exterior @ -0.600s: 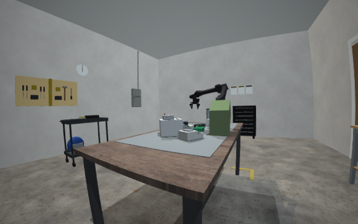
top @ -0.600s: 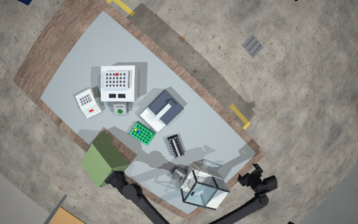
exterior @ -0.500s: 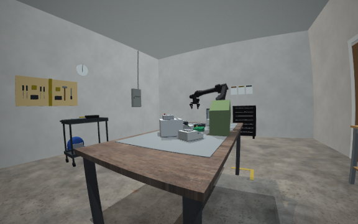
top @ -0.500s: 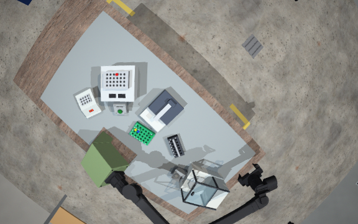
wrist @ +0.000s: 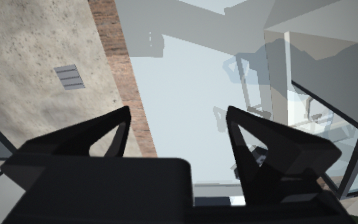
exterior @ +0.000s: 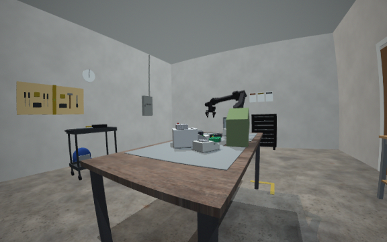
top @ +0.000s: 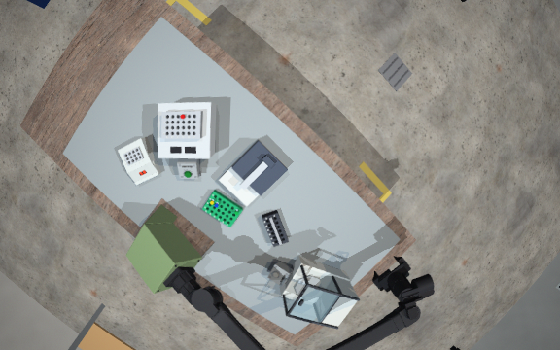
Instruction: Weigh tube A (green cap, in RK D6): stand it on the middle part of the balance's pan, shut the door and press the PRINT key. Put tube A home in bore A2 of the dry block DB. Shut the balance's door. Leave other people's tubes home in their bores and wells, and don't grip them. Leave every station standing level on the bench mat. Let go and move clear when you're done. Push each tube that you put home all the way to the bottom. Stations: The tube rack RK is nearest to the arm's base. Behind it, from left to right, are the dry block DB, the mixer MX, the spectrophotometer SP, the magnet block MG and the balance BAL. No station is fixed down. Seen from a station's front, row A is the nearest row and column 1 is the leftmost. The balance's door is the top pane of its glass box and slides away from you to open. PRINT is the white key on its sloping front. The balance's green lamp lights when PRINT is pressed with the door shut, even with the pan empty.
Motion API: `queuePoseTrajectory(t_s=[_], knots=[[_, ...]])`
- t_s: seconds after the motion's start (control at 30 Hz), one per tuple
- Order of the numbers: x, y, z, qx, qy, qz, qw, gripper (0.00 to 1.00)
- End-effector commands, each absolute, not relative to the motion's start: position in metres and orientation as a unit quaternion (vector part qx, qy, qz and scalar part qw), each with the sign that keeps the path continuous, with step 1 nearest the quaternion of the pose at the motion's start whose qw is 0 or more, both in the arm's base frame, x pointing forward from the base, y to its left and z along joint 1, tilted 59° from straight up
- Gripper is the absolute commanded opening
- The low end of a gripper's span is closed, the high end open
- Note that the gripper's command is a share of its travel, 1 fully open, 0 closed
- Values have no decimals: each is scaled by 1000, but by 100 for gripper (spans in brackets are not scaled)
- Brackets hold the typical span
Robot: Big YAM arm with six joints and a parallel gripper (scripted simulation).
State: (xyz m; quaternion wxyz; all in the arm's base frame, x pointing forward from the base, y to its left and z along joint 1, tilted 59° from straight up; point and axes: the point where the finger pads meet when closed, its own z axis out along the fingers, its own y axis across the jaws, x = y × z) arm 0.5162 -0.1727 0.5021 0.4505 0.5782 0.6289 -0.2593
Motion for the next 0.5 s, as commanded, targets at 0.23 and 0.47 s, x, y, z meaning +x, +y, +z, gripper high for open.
queuePoseTrajectory(t_s=[0.23, 0.47], knots=[[512, -123, 534, 575, 629, -248, 460, 36], [505, -98, 548, 575, 630, -248, 460, 36]])
